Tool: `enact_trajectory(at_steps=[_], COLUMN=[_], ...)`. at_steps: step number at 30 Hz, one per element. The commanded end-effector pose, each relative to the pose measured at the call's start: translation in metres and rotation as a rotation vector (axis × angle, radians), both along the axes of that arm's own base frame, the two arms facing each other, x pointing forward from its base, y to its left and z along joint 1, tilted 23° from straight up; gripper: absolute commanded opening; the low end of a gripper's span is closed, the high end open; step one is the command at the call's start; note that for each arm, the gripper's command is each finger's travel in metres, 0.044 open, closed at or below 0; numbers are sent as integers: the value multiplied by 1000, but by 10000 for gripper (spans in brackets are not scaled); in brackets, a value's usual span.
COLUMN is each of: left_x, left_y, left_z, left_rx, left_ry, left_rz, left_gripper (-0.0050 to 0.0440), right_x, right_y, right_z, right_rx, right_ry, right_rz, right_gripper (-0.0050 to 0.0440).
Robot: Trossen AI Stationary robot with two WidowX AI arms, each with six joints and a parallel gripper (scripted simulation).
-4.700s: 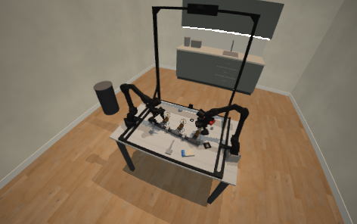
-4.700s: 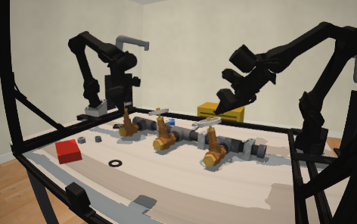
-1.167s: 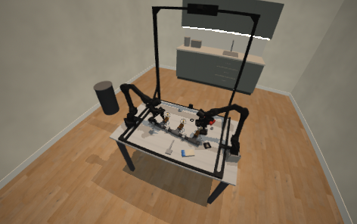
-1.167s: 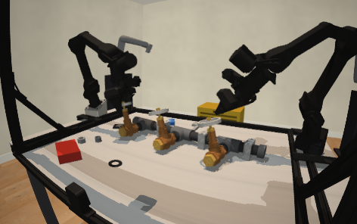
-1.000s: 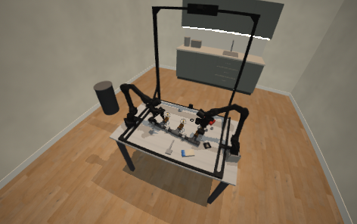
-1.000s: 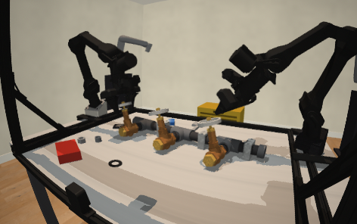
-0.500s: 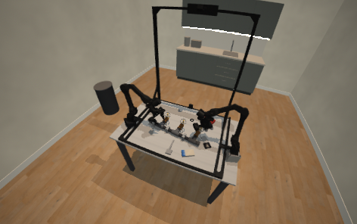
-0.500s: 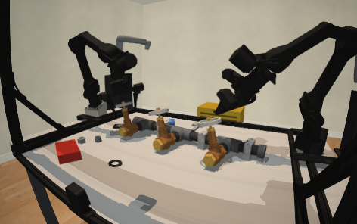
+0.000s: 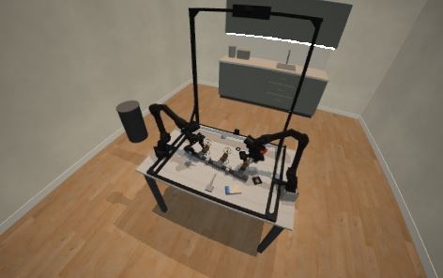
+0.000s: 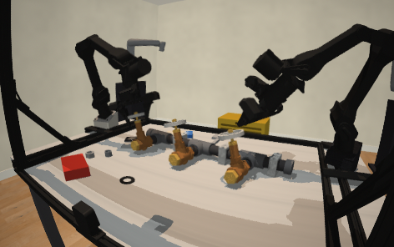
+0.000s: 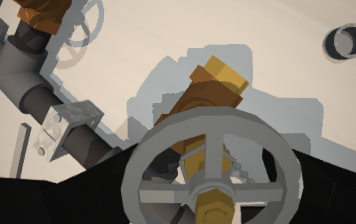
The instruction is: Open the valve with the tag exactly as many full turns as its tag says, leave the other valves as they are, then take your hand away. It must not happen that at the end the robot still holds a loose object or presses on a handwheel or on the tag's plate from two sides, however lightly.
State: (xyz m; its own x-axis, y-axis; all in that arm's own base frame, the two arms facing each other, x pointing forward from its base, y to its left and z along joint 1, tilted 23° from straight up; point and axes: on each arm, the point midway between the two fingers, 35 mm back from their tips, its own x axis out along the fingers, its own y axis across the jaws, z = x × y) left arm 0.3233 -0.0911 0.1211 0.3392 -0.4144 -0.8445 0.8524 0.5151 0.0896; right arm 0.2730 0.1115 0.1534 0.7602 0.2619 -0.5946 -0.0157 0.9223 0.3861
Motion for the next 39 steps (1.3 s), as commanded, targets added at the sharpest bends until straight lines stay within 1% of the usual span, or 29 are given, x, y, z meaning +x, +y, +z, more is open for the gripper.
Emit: enact_trajectory(at_steps=[1, 4, 6, 7, 8, 11, 13, 21, 23, 25, 33, 37, 38, 39], left_x=[0, 0, 0, 0, 0, 0, 0, 0, 0, 0, 0, 0, 0, 0], left_y=[0, 0, 0, 0, 0, 0, 0, 0, 0, 0, 0, 0, 0, 0], left_z=[0, 0, 0, 0, 0, 0, 0, 0, 0, 0, 0, 0, 0, 0], left_rx=[3, 3, 3, -5, -21, -109, -153, -331, -331, -396, -571, -582, -566, -566], left_ry=[-2, -2, -2, 6, 25, 132, 186, 403, 403, 482, 696, 709, 691, 691], left_rz=[-5, -5, -5, 13, 51, 270, 380, 823, 823, 984, 1421, 1447, 1410, 1410], left_gripper=[232, 160, 160, 136, 112, 40, 0, 0, 0, 0, 0, 0, 24, 24], right_x=[0, 0, 0, 0, 0, 0, 0, 0, 0, 0, 0, 0, 0, 0], right_y=[0, 0, 0, 0, 0, 0, 0, 0, 0, 0, 0, 0, 0, 0], right_z=[0, 0, 0, 0, 0, 0, 0, 0, 0, 0, 0, 0, 0, 0], right_rx=[0, 0, 0, 0, 0, 0, 0, 0, 0, 0, 0, 0, 0, 0], right_ry=[0, 0, 0, 0, 0, 0, 0, 0, 0, 0, 0, 0, 0, 0], right_rz=[0, 0, 0, 0, 0, 0, 0, 0, 0, 0, 0, 0, 0, 0], right_gripper=[400, 400, 400, 400, 400, 400, 400, 400, 400, 400, 400, 400, 400, 400])
